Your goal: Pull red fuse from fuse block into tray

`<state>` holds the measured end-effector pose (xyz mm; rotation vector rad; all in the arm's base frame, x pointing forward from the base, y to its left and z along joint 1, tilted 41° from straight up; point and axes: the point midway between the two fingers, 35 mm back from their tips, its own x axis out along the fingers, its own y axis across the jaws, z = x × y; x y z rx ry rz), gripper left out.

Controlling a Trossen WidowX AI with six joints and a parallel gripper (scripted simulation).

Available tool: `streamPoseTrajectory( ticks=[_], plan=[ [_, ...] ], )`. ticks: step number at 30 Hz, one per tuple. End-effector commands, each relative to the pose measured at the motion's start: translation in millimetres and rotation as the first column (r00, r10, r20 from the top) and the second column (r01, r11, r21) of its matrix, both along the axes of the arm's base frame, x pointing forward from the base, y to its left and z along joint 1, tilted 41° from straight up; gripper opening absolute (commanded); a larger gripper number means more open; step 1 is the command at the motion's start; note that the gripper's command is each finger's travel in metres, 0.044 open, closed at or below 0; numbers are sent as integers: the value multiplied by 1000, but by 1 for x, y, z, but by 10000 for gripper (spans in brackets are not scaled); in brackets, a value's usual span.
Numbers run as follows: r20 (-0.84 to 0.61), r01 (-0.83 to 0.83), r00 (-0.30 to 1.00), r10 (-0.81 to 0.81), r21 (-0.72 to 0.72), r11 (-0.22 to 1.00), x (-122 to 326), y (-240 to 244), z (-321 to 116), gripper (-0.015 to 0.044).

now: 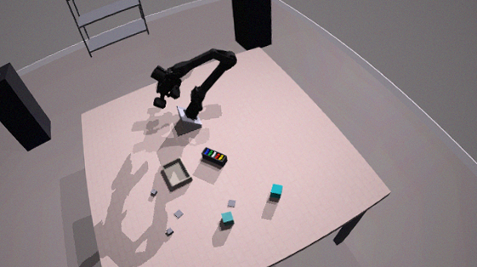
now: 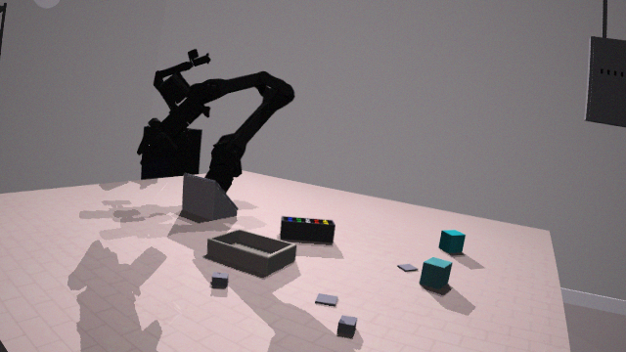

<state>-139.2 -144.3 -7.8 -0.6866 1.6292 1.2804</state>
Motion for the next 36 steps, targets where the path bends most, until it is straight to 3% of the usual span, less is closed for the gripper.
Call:
streamPoseTrajectory(
  ticks=[1,4,7,11,13,15,20,25,30,36],
  plan=[
    [7,-20,1000,20,4,1000,2,-2,0,374],
    [106,-296,951,290,47,954,27,-26,0,295],
    [231,-622,770,595,60,781,66,-51,1,216],
    [371,-921,364,854,9,389,125,-71,5,111],
    [422,-988,116,899,-40,147,156,-76,8,71],
    [455,-990,-137,880,-102,-101,188,-77,12,71],
    [444,-718,-685,577,-281,-637,266,-61,23,71],
    [339,-263,-933,123,-404,-876,334,-31,36,71],
    [153,211,-934,-323,-492,-844,387,14,52,71],
    [-163,735,-623,-765,-457,-501,438,91,76,71]
  ],
)
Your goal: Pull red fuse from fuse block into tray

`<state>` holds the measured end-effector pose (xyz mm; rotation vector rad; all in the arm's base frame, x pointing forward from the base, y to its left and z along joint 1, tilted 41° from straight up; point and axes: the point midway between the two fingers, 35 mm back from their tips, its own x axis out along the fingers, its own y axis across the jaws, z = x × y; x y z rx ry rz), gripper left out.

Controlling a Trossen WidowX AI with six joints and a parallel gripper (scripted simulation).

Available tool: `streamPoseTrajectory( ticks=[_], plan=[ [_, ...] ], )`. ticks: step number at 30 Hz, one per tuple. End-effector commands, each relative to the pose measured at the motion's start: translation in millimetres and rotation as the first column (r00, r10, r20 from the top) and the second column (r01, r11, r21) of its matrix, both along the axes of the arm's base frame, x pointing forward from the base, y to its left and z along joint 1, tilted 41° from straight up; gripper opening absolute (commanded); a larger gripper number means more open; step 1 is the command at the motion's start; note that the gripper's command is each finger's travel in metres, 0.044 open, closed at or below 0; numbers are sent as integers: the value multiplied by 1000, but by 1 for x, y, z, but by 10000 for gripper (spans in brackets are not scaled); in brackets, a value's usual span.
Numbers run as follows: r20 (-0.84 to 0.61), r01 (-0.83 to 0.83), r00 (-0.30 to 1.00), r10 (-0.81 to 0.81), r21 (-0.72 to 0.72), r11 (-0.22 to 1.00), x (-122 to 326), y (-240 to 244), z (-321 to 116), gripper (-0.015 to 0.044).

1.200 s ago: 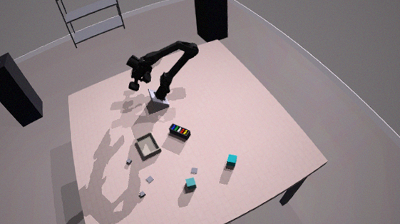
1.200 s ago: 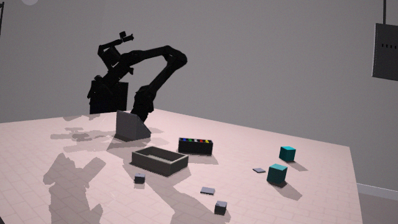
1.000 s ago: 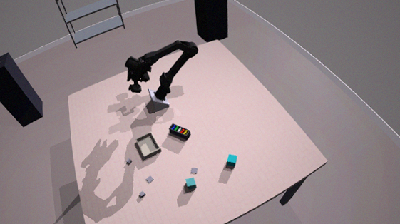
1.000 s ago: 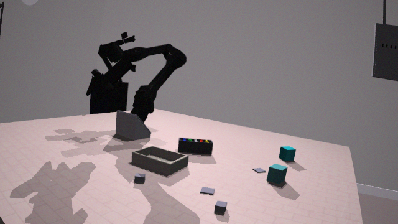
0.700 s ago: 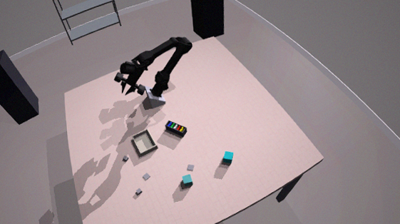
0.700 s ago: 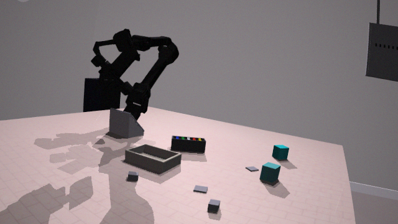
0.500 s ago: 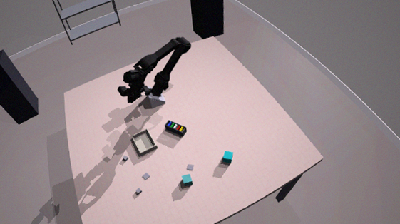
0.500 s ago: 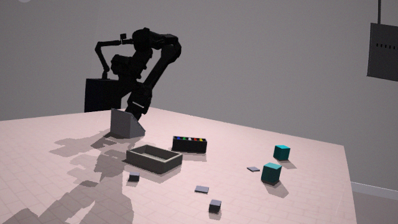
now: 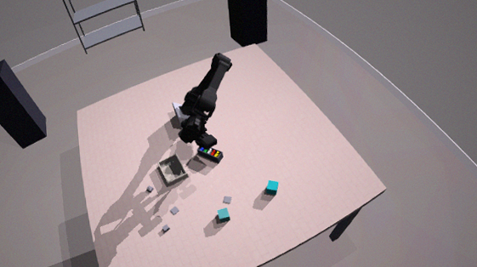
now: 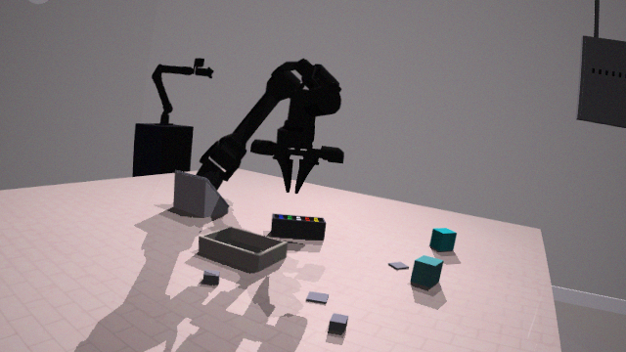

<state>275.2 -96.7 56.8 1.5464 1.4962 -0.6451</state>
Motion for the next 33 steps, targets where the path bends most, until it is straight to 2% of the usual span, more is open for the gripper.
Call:
streamPoseTrajectory(
  ticks=[1,33],
  plan=[
    [179,-319,937,301,77,945,27,50,14,71],
    [188,-332,931,313,79,940,25,65,-5,71]
  ],
)
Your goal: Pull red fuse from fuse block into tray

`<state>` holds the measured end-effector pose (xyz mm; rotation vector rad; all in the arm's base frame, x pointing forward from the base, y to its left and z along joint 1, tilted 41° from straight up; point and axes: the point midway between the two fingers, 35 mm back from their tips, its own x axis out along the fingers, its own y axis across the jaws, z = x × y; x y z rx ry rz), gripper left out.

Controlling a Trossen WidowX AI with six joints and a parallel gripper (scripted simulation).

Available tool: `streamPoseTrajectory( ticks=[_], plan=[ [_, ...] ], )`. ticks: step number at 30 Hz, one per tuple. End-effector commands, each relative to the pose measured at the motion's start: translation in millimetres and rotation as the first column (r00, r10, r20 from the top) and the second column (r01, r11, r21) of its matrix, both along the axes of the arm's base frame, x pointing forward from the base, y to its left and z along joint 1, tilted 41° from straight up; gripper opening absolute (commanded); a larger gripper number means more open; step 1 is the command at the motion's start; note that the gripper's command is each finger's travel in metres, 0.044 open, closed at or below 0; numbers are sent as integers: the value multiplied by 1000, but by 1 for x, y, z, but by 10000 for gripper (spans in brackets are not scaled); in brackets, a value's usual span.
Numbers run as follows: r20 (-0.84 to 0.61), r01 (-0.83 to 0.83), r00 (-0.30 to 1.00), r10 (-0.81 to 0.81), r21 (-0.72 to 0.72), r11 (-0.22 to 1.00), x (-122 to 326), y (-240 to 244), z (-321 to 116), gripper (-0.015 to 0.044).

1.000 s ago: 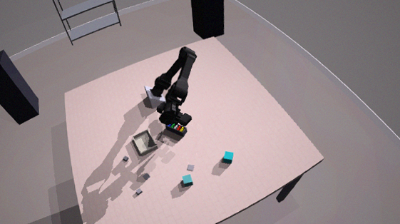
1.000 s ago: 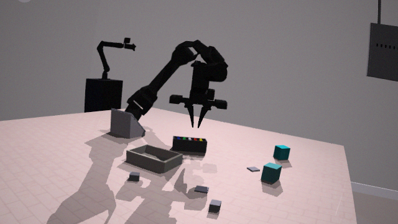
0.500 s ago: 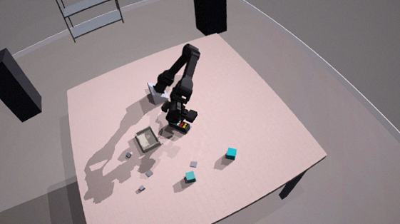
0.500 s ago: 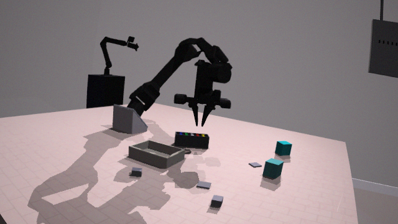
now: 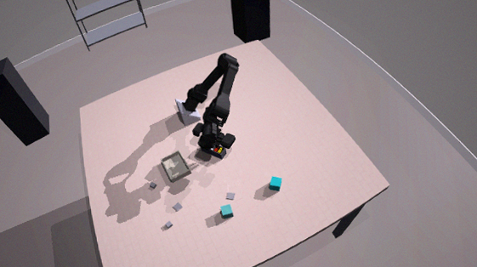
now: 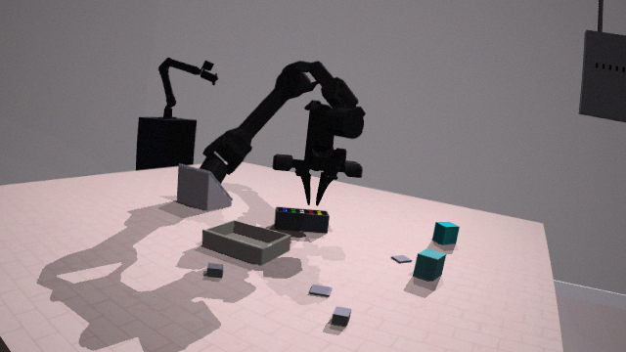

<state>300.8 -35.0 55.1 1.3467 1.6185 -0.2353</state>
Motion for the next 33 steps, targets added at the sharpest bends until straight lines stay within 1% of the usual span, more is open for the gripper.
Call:
streamPoseTrajectory(
  ticks=[1,33],
  plan=[
    [-6,1,1000,-1,8,1000,-1,4,-4,71],
    [-5,1,1000,-1,9,1000,0,15,-16,71]
  ],
)
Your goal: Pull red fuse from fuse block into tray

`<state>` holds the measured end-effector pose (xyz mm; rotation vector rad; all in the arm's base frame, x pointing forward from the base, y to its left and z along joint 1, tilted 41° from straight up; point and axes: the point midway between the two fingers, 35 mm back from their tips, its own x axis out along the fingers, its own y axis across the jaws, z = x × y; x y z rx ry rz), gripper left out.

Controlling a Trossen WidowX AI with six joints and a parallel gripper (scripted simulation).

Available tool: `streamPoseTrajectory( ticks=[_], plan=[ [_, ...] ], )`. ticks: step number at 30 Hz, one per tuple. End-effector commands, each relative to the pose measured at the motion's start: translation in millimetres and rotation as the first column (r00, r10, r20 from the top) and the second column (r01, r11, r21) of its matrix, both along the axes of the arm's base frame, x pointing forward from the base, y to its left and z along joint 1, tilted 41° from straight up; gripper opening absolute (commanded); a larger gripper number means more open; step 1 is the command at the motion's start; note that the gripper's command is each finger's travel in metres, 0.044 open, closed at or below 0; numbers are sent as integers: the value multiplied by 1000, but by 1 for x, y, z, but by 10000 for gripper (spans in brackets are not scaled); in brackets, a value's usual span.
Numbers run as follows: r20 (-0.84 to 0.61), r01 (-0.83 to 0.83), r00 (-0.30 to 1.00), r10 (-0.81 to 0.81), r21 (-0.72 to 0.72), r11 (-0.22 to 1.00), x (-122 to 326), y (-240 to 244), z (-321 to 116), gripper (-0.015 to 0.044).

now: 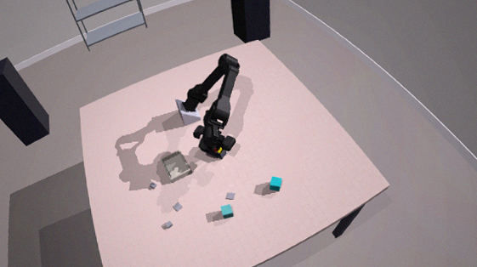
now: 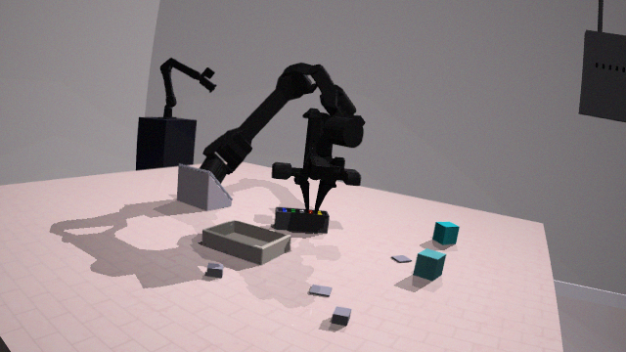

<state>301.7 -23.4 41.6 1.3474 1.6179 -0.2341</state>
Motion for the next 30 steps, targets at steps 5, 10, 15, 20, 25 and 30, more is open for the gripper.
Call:
streamPoseTrajectory(
  ticks=[5,10,15,20,25,30],
  plan=[
    [-6,1,1000,-1,8,1000,-1,4,-3,71],
    [-4,-2,1000,2,2,1000,-1,3,-3,58],
    [-4,-2,1000,2,2,1000,-1,3,-3,25],
    [-4,-2,1000,2,2,1000,-1,3,-3,0],
    [-4,-2,1000,2,2,1000,-1,2,-2,0],
    [-4,-2,1000,2,2,1000,-1,0,0,0]
  ],
)
